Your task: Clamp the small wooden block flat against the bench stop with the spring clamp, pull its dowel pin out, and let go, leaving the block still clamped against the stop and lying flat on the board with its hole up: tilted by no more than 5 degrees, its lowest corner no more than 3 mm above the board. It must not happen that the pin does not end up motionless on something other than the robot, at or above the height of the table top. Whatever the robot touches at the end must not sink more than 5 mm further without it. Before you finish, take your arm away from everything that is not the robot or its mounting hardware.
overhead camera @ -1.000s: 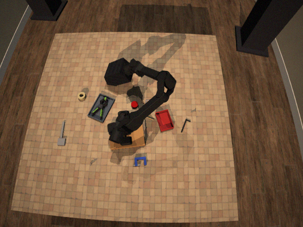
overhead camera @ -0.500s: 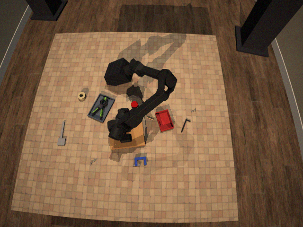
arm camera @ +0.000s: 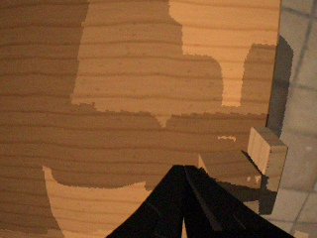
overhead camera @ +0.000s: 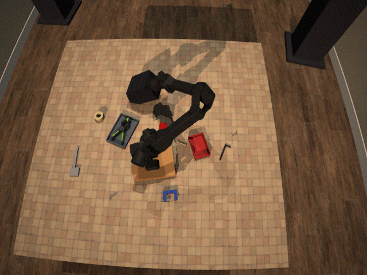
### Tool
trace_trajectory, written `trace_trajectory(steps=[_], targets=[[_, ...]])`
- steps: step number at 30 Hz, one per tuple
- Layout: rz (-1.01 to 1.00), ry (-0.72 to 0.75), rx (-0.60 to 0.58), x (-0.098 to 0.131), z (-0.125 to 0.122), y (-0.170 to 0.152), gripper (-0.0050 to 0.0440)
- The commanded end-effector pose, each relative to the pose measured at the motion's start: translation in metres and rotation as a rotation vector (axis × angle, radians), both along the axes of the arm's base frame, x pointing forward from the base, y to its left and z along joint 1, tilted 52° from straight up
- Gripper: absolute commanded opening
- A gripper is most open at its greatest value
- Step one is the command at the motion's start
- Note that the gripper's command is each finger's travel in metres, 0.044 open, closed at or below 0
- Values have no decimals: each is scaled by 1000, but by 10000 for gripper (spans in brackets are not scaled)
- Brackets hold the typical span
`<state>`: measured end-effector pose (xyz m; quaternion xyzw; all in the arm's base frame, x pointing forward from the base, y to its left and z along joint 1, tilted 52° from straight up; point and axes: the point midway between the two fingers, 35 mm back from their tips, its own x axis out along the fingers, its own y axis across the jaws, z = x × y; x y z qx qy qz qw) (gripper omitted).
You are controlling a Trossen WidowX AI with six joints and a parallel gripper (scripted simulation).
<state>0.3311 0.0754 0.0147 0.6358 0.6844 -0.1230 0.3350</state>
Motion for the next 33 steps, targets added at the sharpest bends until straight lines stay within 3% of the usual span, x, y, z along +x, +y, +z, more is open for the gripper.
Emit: trace_trajectory(steps=[1, 8, 12, 33], targets=[[2, 4, -2, -5, -1, 0, 0], [2, 4, -2, -5, -1, 0, 0], [2, 4, -2, 12, 4, 2, 0], [3, -2, -4, 10, 12, -8, 0]])
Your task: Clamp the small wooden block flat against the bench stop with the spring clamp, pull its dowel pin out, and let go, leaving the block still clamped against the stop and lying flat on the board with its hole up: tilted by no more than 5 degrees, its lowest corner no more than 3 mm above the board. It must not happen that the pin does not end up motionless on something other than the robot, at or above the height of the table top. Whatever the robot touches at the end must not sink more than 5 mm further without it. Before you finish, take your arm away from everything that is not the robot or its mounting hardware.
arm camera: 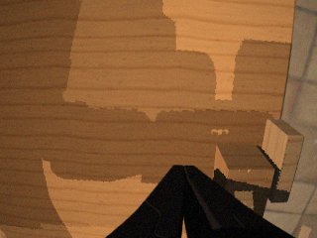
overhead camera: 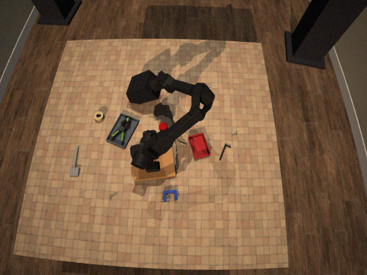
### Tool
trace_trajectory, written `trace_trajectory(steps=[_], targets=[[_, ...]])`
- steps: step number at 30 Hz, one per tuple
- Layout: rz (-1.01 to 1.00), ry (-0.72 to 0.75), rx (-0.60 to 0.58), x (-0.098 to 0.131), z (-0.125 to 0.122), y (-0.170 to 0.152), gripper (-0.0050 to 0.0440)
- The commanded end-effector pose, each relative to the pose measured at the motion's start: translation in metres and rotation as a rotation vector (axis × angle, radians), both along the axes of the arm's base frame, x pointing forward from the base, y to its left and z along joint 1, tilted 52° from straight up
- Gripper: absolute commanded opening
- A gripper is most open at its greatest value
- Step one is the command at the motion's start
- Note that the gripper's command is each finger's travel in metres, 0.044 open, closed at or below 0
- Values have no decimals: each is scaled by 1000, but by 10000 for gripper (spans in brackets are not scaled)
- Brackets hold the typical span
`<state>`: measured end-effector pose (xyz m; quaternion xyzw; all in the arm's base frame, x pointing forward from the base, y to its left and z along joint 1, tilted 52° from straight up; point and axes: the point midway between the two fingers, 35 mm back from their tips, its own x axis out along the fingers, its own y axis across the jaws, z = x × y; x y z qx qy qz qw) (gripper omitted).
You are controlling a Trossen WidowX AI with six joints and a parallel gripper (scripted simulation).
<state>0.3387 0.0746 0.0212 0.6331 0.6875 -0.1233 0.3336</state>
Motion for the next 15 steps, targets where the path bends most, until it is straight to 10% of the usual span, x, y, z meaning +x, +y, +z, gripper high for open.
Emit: trace_trajectory(steps=[1, 15], targets=[[-4, -7, -5, 2, 7, -10, 0], [-5, -3, -5, 1, 27, -36, 0]])
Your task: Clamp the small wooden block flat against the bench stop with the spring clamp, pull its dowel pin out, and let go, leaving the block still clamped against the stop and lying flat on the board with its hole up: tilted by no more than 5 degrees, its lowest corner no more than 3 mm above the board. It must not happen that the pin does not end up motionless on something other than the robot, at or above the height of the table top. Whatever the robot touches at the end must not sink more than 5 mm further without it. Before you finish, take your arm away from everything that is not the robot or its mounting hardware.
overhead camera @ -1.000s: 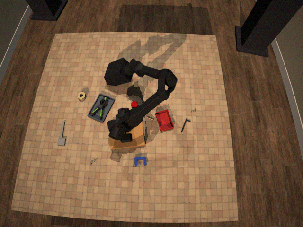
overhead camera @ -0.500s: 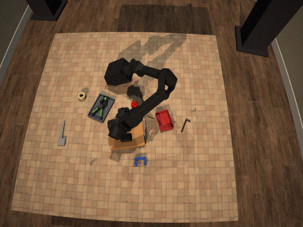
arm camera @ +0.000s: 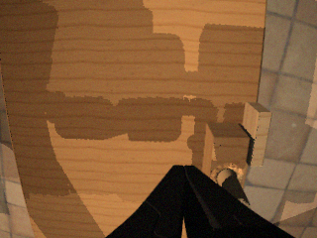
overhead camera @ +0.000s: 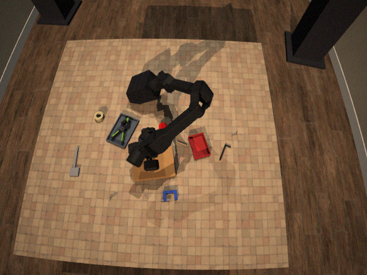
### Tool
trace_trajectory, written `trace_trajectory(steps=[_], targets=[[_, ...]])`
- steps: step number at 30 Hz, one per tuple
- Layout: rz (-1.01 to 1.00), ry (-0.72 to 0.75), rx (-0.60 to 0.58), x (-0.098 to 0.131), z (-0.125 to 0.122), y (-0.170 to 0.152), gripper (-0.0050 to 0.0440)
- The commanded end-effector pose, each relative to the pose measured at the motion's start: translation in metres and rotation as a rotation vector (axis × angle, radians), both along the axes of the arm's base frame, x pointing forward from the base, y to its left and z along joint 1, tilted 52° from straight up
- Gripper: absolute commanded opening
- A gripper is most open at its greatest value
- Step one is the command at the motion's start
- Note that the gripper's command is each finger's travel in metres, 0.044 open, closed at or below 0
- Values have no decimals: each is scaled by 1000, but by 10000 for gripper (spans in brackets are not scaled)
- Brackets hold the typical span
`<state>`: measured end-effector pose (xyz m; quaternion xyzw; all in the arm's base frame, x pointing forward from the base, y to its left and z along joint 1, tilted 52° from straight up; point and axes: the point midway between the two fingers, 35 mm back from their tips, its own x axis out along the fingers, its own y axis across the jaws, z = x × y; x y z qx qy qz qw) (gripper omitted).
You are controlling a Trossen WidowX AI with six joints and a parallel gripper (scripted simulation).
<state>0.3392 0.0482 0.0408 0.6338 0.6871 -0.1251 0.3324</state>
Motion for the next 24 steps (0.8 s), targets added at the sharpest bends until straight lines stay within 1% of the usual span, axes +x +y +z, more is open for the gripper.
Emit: trace_trajectory(steps=[1, 5, 10, 22, 24], targets=[[-2, -6, -4, 1, 9, -11, 0], [-2, -5, -2, 0, 15, -18, 0], [4, -9, 1, -1, 12, -14, 0], [124, -163, -4, -6, 17, -11, 0], [124, -163, -4, -6, 17, -11, 0]])
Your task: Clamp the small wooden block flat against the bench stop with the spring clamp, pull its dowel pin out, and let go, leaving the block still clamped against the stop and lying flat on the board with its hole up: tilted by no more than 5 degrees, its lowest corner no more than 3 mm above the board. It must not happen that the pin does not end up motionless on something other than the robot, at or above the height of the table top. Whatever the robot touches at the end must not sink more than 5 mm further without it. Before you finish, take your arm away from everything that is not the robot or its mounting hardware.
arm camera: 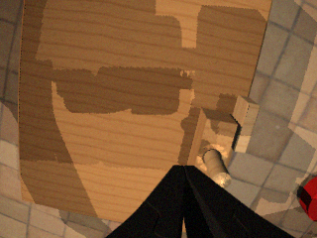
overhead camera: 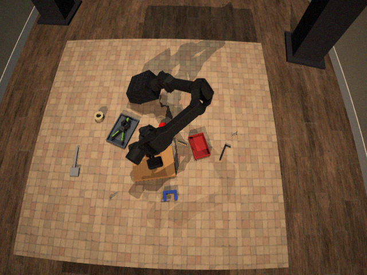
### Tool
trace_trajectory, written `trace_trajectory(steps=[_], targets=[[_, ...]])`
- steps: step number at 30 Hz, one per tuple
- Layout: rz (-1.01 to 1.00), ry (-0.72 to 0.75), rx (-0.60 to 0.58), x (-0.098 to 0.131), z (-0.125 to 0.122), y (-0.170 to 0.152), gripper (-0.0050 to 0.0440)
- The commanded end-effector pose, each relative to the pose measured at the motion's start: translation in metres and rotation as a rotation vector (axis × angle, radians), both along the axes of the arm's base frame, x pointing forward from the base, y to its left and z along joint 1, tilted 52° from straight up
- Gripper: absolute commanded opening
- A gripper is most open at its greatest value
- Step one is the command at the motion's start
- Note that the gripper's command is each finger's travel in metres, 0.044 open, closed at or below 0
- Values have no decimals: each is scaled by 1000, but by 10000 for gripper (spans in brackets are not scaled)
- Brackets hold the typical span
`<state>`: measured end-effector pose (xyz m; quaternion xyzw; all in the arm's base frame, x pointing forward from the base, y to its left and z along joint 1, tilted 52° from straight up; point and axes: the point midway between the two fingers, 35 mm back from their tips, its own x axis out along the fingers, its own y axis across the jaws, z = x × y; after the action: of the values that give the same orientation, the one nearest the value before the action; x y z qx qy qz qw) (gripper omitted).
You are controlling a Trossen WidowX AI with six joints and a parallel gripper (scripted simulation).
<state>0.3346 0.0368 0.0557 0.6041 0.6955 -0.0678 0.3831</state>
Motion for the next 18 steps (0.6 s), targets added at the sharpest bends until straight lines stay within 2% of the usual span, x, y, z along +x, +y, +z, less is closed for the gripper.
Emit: trace_trajectory(steps=[1, 18], targets=[[32, -47, -1, -2, 3, 1, 0], [185, -243, -9, -8, 9, 6, 0]])
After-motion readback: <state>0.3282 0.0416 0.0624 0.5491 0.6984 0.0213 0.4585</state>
